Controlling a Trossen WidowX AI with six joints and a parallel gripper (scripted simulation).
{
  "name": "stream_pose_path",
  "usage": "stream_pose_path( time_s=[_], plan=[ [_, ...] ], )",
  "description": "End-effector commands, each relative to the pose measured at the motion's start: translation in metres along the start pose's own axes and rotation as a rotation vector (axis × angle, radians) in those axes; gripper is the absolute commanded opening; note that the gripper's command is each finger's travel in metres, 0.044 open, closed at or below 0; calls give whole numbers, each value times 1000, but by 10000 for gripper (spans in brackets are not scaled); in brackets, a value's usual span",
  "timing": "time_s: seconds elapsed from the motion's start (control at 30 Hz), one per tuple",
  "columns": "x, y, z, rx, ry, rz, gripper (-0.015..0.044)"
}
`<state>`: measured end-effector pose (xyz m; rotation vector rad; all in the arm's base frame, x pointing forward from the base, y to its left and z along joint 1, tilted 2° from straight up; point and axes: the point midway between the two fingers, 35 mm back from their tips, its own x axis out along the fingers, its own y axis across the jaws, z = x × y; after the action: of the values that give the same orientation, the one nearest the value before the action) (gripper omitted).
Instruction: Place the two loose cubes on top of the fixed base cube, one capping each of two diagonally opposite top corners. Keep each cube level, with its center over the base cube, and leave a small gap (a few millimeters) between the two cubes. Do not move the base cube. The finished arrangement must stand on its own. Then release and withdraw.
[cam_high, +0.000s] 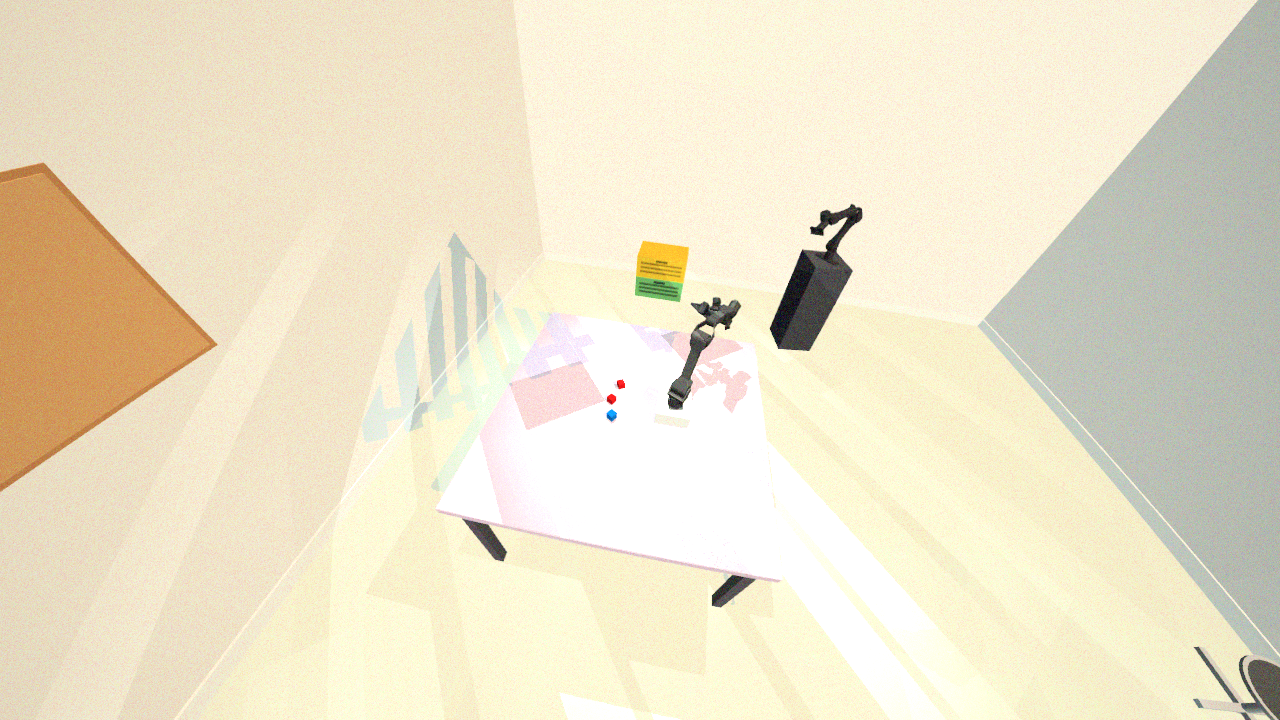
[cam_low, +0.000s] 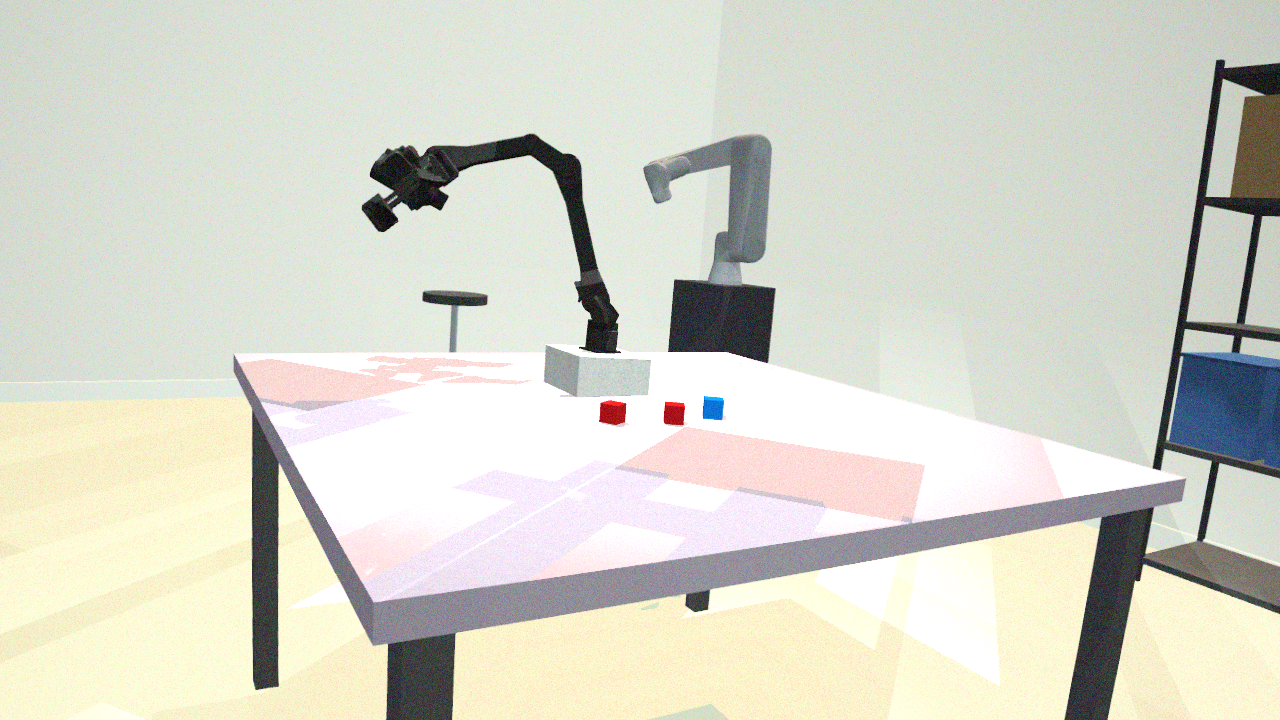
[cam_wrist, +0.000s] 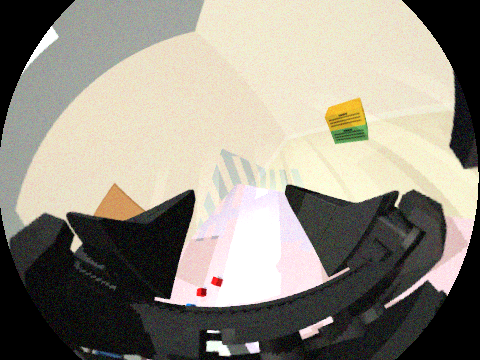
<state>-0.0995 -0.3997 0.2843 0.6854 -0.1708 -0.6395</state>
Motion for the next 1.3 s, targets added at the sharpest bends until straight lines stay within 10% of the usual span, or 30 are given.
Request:
stream_pose_path(
  time_s=[0.0, 0.17, 0.73, 1.27],
  plan=[
    [1, -1, 0, 3, 4, -3, 374],
    [34, -5, -18, 32, 109, -38, 265],
    [169, 55, -135, -195, 578, 55, 265],
    [220, 137, -264, -544, 1002, 218, 265]
  ],
)
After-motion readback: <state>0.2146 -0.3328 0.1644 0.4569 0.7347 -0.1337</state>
